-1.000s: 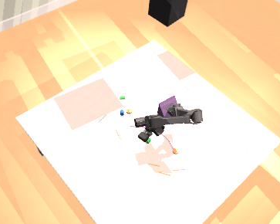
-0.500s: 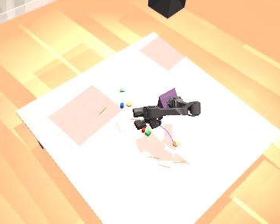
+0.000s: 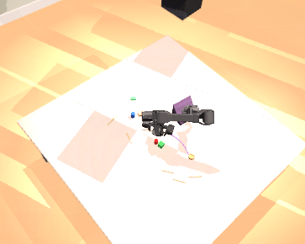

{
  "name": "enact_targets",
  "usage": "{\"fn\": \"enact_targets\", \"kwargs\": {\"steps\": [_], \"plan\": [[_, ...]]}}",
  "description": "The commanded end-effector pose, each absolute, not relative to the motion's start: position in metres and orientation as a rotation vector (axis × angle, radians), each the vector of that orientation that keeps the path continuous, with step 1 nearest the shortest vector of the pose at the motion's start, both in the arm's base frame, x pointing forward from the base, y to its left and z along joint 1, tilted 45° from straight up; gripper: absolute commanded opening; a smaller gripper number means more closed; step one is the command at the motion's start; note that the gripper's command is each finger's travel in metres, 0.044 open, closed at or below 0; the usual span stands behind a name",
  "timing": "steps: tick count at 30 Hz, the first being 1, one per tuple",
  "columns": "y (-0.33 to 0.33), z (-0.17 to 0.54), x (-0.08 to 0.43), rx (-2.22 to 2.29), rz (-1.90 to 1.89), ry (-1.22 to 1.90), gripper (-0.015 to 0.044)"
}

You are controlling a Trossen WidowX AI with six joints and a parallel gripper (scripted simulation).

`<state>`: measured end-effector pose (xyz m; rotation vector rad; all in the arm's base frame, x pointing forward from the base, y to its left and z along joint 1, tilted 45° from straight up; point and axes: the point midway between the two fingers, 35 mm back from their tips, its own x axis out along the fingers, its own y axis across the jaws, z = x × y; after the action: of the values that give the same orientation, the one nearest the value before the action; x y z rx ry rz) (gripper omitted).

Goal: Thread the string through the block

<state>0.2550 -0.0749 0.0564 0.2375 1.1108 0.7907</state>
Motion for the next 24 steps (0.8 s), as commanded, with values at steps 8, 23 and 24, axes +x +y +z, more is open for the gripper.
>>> {"fn": "enact_targets", "kwargs": {"steps": [8, 23, 24], "plan": [[-0.1113, 0.0103, 0.2296, 1.335, -0.079, 1.511, 0.0440], [-0.1114, 0.0102, 0.2295, 1.340, -0.084, 1.512, 0.0440], [-0.1114, 0.0102, 0.2295, 1.340, -0.084, 1.512, 0.0440]]}}
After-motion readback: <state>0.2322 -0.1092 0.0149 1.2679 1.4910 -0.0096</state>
